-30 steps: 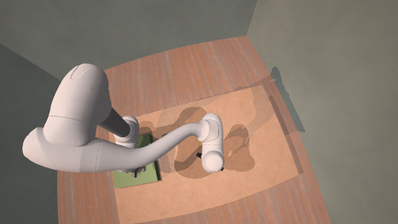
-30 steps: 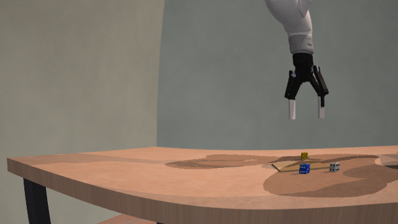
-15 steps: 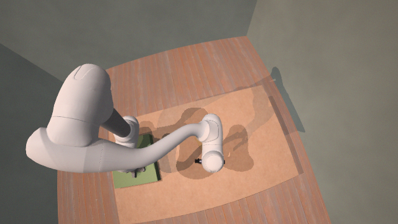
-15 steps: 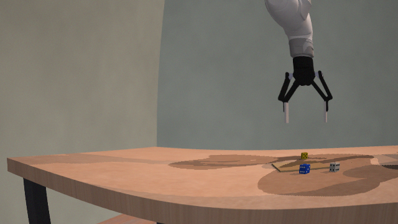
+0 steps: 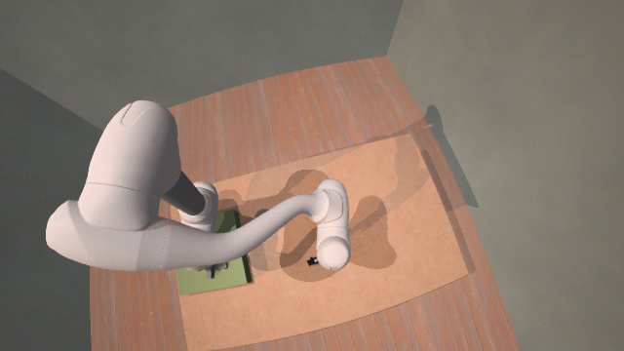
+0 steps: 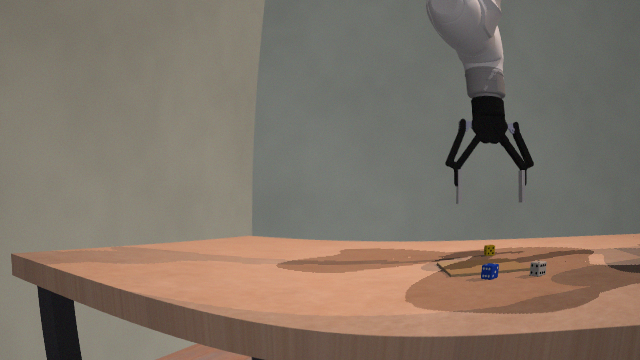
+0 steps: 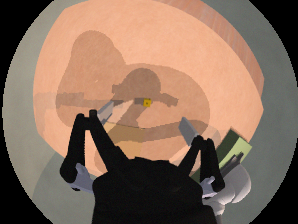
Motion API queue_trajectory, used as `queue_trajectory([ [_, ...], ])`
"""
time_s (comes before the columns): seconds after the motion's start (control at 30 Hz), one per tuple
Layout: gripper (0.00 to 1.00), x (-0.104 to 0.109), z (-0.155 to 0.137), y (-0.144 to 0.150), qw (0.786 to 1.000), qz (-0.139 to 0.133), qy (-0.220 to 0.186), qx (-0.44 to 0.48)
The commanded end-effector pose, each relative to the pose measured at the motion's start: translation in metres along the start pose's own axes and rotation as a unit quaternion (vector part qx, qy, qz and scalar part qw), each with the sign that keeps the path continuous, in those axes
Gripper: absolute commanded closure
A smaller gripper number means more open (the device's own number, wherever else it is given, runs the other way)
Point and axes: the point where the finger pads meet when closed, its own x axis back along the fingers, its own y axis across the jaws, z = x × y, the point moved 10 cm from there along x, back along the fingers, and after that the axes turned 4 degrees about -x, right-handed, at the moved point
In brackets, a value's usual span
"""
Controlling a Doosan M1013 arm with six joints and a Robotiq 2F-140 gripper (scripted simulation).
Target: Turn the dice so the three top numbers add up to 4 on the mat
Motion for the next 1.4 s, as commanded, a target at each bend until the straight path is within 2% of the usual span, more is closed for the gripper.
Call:
queue_trajectory([
  [0.0, 0.00, -0.0013, 0.0012, 0.0004, 0.999, 0.002, -0.006, 0.032],
  [0.03, 0.79, -0.0013, 0.0012, 0.0004, 0.999, 0.002, -0.006, 0.032],
  [1.37, 0.79, -0.0016, 0.0012, 0.0004, 0.999, 0.002, -0.006, 0.032],
])
